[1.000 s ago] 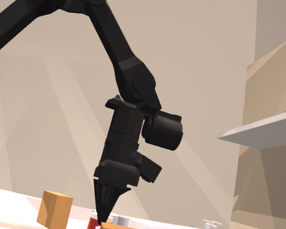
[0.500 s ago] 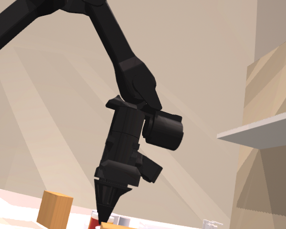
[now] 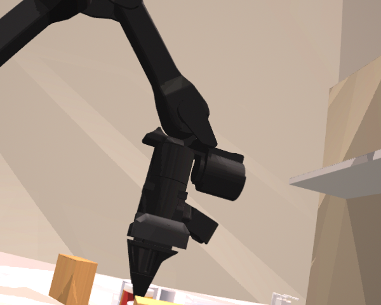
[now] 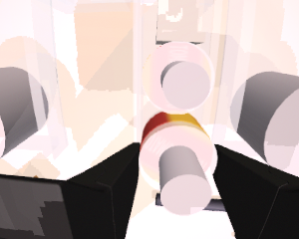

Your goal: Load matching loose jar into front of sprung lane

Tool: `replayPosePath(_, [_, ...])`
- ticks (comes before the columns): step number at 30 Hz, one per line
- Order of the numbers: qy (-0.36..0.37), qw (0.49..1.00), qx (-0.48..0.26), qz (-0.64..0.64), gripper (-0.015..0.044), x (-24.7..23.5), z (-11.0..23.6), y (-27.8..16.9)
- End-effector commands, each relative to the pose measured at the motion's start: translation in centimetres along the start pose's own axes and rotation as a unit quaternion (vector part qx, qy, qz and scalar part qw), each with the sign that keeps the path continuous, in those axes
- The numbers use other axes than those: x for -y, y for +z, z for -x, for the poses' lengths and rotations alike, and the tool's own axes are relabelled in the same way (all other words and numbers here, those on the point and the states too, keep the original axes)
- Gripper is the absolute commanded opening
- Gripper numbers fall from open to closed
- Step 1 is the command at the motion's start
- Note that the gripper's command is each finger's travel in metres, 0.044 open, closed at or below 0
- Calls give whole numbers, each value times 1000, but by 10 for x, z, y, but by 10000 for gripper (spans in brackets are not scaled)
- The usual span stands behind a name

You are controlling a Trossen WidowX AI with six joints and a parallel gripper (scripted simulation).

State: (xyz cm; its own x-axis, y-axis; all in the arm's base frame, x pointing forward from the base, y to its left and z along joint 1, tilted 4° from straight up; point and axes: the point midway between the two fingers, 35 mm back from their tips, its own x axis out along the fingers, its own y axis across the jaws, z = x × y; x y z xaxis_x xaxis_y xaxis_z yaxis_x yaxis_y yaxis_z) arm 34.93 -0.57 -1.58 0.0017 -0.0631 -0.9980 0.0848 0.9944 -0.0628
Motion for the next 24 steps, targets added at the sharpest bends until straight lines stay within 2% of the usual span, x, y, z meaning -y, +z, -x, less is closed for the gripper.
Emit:
replayPosePath(1, [0,1000,16,2,0,0,4,10])
replayPosePath(24, [0,1000,16,2,0,0,4,14])
